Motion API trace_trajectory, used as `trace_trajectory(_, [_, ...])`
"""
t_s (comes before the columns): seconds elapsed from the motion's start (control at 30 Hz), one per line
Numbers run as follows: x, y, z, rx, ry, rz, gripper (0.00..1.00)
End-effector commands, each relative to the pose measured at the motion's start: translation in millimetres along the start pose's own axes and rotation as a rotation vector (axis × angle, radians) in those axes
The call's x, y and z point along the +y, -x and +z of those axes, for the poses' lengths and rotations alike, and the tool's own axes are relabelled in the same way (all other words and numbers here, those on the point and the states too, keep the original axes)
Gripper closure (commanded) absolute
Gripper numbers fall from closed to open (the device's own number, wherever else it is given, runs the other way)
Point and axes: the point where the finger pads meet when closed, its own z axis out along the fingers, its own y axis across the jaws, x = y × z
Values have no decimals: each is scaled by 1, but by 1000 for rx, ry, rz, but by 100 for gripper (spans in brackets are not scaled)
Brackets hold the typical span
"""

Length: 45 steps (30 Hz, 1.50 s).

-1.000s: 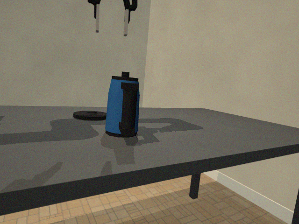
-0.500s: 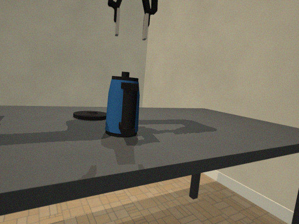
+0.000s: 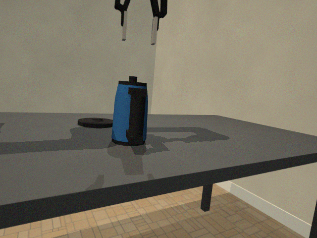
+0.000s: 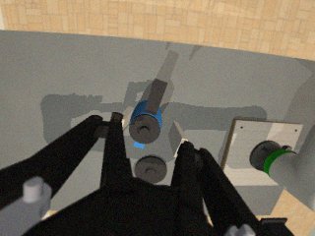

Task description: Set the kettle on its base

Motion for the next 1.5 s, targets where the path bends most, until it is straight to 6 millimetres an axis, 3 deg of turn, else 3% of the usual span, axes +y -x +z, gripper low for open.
trace_trajectory(0.0, [0, 0, 0, 0, 0, 0, 53])
trace_trajectory(1.03, [0, 0, 1, 0, 0, 0, 53])
trace_trajectory(1.23, [0, 0, 11, 0, 0, 0, 53])
trace_trajectory(1.47, [0, 0, 36, 0, 0, 0, 53])
